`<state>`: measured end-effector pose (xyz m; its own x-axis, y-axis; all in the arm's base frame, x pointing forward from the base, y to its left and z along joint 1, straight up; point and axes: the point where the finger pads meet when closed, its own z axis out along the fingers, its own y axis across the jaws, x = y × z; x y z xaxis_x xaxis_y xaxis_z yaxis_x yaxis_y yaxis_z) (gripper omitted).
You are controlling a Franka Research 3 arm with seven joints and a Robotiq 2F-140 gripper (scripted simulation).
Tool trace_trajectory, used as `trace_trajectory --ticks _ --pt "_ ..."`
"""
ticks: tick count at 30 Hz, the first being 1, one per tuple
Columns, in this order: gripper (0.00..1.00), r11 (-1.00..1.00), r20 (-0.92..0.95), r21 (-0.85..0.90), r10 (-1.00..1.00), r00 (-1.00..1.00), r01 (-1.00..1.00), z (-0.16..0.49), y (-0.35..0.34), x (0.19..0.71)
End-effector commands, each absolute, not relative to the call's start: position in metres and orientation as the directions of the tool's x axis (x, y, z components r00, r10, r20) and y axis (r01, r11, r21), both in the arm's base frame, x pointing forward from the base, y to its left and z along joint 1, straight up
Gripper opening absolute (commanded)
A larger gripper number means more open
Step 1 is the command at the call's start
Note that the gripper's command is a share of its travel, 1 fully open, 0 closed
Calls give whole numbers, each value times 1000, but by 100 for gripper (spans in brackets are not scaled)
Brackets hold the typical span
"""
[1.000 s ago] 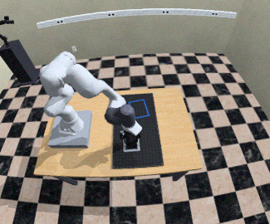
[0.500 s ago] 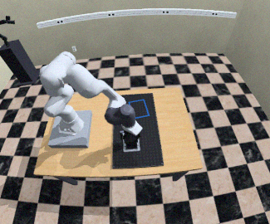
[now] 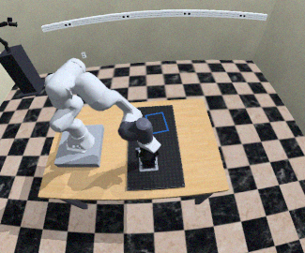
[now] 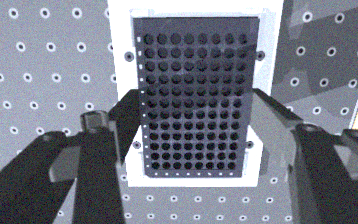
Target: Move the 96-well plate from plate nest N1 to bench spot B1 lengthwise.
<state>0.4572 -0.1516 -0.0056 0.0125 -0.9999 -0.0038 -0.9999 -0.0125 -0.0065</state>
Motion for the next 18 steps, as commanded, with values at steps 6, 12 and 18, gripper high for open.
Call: trace_trajectory --ticks 6,12,18 --pt "60 -9 -3 -6 -1000 9 -1000 -1 -152 457" --pt "60 -9 -3 -6 -1000 9 -1000 6 -152 457" --pt "60 -9 -3 -6 -1000 9 -1000 16 -152 457"
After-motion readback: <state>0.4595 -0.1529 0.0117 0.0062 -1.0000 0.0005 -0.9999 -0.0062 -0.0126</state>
